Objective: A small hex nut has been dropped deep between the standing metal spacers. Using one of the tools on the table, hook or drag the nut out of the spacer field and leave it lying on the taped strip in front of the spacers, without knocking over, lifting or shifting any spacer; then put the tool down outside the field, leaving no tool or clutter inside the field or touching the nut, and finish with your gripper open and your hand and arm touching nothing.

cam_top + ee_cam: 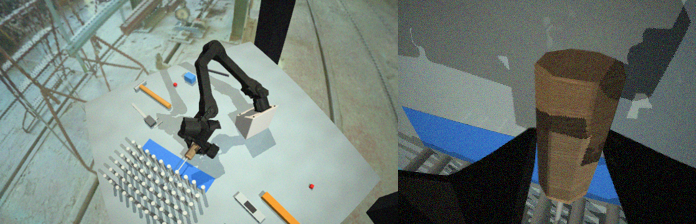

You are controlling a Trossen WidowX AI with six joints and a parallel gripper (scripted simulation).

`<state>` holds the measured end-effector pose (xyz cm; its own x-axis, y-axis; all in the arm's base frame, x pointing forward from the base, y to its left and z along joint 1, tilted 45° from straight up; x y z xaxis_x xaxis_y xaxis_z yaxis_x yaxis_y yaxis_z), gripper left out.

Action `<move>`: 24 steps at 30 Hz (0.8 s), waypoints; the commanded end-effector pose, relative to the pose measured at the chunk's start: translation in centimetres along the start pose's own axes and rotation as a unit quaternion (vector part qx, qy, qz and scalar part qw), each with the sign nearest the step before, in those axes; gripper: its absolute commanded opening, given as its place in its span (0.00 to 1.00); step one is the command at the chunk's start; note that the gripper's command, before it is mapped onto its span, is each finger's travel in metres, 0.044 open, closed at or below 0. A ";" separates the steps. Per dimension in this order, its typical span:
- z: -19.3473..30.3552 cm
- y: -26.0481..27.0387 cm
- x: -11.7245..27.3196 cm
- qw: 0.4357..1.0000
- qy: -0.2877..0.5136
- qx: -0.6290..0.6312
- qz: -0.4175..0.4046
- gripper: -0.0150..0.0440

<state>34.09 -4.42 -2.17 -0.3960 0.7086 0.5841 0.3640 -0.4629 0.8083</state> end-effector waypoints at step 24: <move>1.8 -0.1 -0.3 1.000 0.004 -0.005 -0.002 0.25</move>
<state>35.31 -3.90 -2.62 -0.3965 0.7082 0.5841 0.3633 -0.4633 0.8083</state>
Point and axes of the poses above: the point midway between the two fingers, 35 mm back from their tips, its own x axis back along the fingers, its own y axis across the jaws, z = x × y, the point moved 3 cm from there along x, back along the fingers, and after that the axes turned 8 degrees about -x, right-handed, at the moved point
